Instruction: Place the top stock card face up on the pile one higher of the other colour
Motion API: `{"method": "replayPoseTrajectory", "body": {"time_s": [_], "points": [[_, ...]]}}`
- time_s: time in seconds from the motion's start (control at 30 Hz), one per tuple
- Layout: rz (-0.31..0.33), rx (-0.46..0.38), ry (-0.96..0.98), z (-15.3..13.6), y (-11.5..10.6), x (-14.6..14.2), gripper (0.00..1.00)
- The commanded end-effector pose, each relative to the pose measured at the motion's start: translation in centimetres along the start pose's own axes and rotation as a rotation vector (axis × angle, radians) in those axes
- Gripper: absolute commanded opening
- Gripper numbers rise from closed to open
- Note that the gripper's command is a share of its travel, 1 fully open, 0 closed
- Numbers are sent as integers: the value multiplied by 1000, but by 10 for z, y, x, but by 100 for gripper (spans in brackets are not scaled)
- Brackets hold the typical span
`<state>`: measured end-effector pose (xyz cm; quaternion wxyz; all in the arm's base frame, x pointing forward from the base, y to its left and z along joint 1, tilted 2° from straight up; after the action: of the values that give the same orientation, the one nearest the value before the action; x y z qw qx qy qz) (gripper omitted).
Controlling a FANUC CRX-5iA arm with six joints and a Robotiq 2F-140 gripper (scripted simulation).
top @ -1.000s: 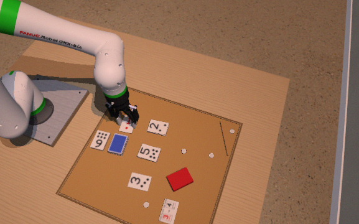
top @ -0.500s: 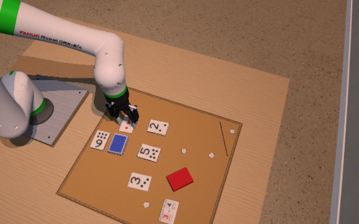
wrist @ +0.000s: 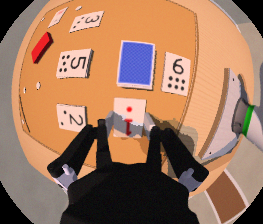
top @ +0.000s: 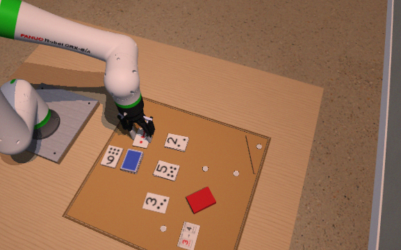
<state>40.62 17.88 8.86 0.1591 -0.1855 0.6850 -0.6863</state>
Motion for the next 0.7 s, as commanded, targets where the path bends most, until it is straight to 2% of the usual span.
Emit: {"method": "replayPoseTrajectory", "body": {"time_s": [0.0,0.4,0.67], "points": [[1,0,0,0,-4,0,41],[1,0,0,0,-31,0,41],[1,0,0,0,-33,0,41]]}}
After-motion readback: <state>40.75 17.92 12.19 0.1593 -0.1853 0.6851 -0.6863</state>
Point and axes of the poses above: the point where the finger pads meet when closed, its own y axis out along the fingers, its own x axis across the jaws, z = x × y, the point moved 9 cm from there along -y, back along the fingers, and after that the axes turned 8 degrees about -y, right-handed, at the moved point
